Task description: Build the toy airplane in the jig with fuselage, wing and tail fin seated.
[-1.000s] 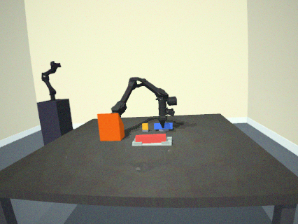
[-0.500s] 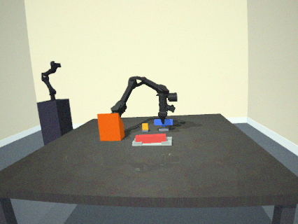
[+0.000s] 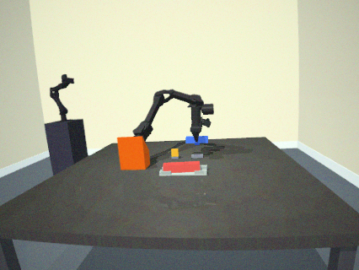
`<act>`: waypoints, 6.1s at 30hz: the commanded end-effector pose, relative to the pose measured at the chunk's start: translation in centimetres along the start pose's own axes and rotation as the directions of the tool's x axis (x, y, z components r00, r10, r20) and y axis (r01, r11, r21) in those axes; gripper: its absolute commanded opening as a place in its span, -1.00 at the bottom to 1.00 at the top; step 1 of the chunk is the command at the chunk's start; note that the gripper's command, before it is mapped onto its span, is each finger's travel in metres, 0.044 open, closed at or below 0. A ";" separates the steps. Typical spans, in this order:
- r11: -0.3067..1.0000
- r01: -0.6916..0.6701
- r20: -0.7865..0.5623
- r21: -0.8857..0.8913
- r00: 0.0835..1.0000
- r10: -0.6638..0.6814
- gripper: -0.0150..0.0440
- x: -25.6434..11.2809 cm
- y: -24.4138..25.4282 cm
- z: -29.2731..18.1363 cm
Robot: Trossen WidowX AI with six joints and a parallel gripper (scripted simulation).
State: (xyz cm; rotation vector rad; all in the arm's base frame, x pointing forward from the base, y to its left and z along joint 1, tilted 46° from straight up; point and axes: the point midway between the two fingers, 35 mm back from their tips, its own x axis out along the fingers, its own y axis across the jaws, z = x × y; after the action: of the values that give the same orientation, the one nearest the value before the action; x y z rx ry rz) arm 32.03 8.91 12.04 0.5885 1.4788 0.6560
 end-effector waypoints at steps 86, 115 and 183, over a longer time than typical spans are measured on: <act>0.340 -0.006 0.013 0.941 1.000 -0.017 -0.49 -1.4 -21.4 -2.3; 0.086 -0.013 0.014 0.996 1.000 -0.005 0.17 -0.2 -25.1 -4.2; 0.093 -0.010 0.011 0.996 1.000 -0.007 1.00 3.7 -25.2 -4.1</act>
State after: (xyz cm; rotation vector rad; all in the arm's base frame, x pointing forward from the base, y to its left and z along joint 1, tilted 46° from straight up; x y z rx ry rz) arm 28.80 -6.15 -8.61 1.6721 1.7741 -0.5976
